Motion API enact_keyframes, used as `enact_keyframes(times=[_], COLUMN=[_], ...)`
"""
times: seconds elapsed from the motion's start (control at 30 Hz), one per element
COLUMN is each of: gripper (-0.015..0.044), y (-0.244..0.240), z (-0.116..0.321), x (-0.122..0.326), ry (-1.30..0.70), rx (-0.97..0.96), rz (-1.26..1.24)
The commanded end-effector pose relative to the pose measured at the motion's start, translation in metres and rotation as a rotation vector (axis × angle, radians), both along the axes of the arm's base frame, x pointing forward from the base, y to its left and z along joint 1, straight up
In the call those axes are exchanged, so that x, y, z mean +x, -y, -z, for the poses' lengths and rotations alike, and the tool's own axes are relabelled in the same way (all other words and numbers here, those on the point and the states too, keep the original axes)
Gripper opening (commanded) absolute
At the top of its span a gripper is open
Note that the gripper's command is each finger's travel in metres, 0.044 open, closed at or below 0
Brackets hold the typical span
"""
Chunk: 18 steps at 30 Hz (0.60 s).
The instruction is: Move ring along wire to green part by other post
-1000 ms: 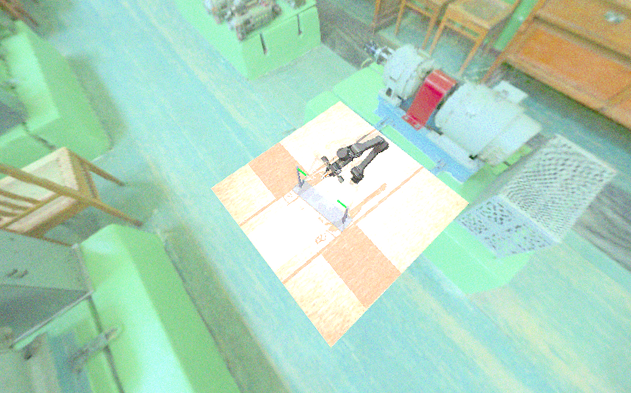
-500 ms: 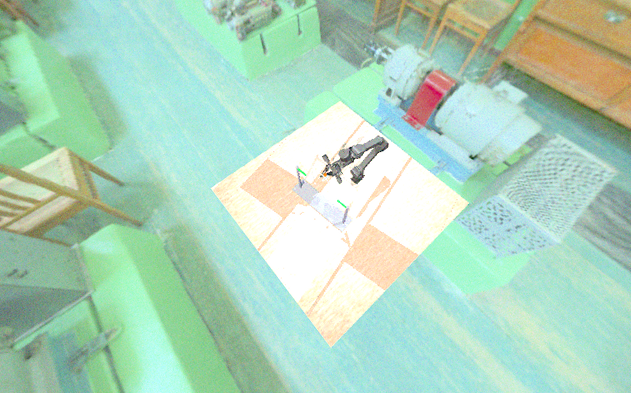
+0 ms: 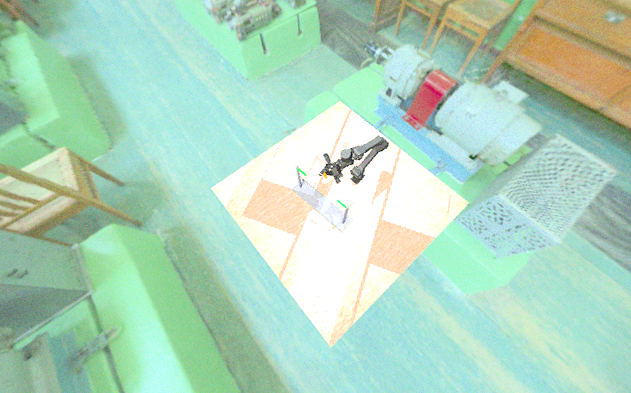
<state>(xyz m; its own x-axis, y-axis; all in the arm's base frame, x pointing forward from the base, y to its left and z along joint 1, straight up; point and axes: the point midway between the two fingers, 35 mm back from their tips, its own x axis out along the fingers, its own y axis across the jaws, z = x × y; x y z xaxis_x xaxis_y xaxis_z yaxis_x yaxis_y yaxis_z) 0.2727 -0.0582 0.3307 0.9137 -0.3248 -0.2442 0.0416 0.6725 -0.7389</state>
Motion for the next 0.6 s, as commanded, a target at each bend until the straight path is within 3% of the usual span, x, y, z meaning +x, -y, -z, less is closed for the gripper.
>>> enact_keyframes(times=[0.0, 0.57], gripper=[-0.0150, -0.0150], y=[0.0019, 0.0078], z=[-0.0001, -0.0084], x=[-0.0003, 0.0003], ry=[0.004, 0.035], rx=[-0.055, -0.310], rz=[0.003, 0.007])
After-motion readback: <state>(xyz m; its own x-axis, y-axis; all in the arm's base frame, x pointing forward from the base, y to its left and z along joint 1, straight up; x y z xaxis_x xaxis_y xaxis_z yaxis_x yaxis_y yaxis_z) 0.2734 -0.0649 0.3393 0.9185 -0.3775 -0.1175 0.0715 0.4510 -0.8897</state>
